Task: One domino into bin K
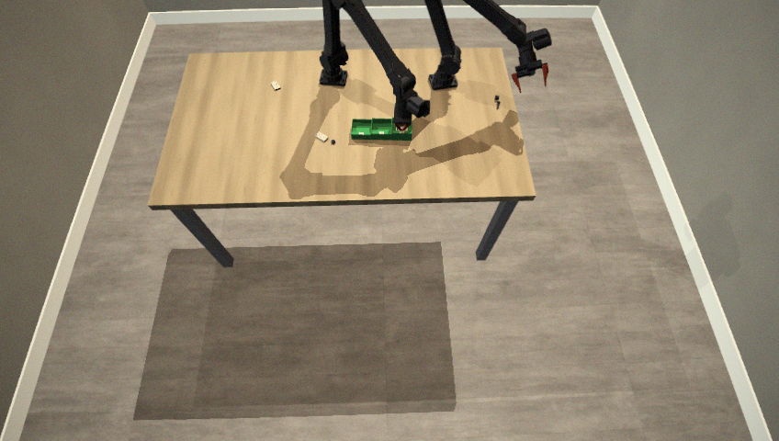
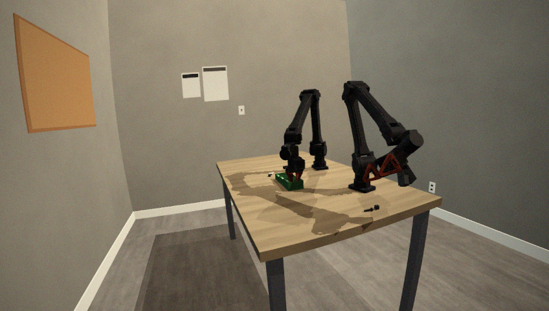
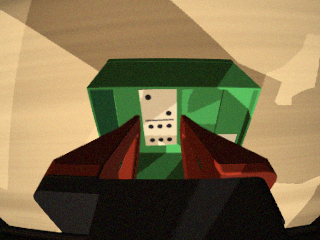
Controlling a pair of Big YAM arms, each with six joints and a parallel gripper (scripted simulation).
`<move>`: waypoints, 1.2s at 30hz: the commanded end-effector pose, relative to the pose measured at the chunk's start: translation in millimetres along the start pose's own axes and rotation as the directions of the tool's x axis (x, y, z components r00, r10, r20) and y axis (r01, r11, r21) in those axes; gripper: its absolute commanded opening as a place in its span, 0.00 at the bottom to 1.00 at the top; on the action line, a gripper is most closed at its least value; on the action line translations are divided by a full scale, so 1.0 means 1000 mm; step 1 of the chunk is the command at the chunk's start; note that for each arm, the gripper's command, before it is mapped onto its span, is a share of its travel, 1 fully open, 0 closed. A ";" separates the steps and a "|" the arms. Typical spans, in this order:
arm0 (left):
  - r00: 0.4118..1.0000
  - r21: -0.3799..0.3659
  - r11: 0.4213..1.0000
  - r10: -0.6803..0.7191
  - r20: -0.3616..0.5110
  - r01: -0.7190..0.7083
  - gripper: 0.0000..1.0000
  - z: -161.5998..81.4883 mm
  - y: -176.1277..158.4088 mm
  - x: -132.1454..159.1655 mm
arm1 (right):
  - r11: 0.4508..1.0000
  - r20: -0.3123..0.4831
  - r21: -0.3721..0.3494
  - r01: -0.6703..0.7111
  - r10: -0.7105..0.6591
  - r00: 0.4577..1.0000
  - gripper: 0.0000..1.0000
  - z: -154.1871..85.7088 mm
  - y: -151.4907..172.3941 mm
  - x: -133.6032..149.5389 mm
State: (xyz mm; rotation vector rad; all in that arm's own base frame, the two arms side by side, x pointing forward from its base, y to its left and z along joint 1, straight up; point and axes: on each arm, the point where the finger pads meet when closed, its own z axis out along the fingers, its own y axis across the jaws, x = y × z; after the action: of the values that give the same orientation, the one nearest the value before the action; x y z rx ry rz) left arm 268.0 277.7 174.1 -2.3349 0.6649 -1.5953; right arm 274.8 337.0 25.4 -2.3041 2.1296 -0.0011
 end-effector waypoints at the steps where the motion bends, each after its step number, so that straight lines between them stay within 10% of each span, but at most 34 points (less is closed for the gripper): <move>1: 1.000 0.020 1.000 0.010 0.005 -0.010 1.00 -0.005 -0.010 0.001 | 1.000 0.021 0.018 -0.001 0.001 1.000 0.31 -0.009 -0.010 -0.008; 36: 1.000 0.020 1.000 0.010 0.005 -0.010 1.00 -0.005 -0.010 0.001 | 1.000 0.022 0.020 -0.002 0.001 1.000 0.31 -0.062 -0.009 -0.008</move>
State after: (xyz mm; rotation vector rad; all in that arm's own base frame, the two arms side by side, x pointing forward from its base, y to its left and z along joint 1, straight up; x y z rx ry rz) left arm 268.0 277.7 174.1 -2.3349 0.6649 -1.5953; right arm 277.6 338.5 82.7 -2.2875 2.1194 0.0007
